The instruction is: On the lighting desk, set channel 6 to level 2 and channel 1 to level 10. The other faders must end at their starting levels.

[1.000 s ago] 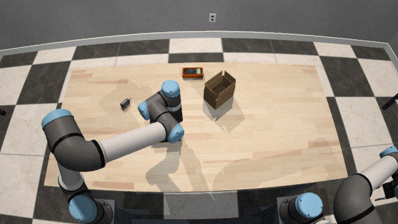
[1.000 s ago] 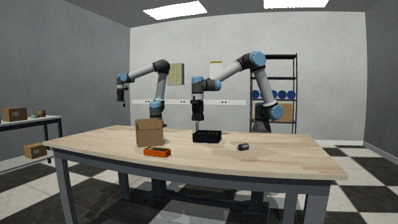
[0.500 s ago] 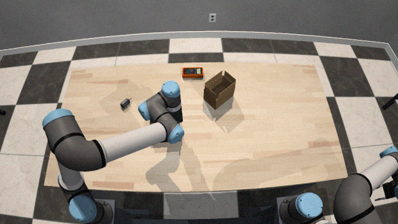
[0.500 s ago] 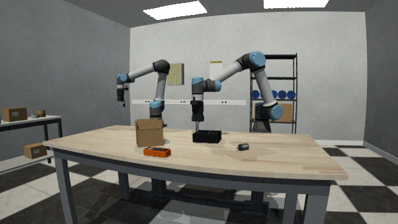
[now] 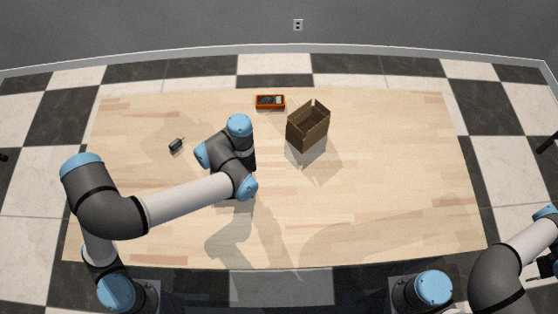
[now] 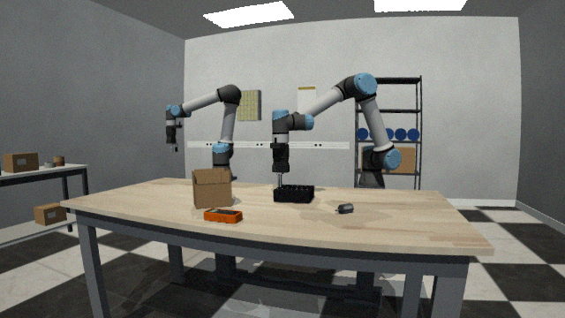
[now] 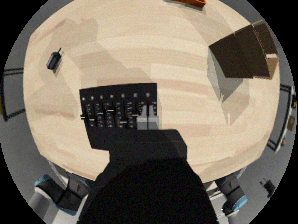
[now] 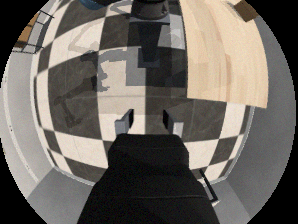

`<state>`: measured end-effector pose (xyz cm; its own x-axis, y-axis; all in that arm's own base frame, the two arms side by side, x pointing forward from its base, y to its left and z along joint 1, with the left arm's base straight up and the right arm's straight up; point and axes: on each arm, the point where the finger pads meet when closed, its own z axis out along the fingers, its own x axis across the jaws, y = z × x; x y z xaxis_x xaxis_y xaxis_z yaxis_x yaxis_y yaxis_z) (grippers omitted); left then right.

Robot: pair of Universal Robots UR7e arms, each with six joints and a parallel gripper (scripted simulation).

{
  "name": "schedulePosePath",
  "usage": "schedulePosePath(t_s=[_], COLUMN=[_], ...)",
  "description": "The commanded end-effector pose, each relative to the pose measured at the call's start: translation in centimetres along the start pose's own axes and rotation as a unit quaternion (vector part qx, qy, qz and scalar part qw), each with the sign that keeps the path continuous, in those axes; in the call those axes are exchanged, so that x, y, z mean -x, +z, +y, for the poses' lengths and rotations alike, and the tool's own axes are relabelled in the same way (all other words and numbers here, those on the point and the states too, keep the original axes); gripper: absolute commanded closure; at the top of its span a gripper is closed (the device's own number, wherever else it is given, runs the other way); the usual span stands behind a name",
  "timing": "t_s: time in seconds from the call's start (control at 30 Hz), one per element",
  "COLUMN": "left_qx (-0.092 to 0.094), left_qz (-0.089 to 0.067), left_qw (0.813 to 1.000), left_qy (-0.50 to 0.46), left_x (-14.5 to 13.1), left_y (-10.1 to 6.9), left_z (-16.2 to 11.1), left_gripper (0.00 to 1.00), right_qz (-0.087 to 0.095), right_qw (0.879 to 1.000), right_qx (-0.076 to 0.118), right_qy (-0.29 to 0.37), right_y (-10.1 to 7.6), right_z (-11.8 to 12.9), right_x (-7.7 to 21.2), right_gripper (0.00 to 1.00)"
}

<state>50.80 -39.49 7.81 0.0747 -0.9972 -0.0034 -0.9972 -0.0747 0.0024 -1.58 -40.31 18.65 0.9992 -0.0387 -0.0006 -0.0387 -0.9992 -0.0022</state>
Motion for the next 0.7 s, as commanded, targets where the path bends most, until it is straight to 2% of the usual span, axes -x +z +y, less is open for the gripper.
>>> schedulePosePath(t_s=[0.0, 0.67], left_qx=[-0.001, -0.001], left_qz=[0.002, 0.002], left_qw=[1.0, 1.0], left_qy=[0.0, 0.0], left_x=[-0.09, -0.09], left_y=[-0.14, -0.14], left_z=[0.03, 0.99], left_gripper=[1.0, 1.0], right_qz=[0.0, 0.0], right_qw=[1.0, 1.0], right_qx=[0.001, 0.001], right_qy=[0.0, 0.0], right_y=[-0.05, -0.05], right_z=[0.05, 0.05], right_x=[-0.02, -0.02], right_gripper=[0.0, 0.0])
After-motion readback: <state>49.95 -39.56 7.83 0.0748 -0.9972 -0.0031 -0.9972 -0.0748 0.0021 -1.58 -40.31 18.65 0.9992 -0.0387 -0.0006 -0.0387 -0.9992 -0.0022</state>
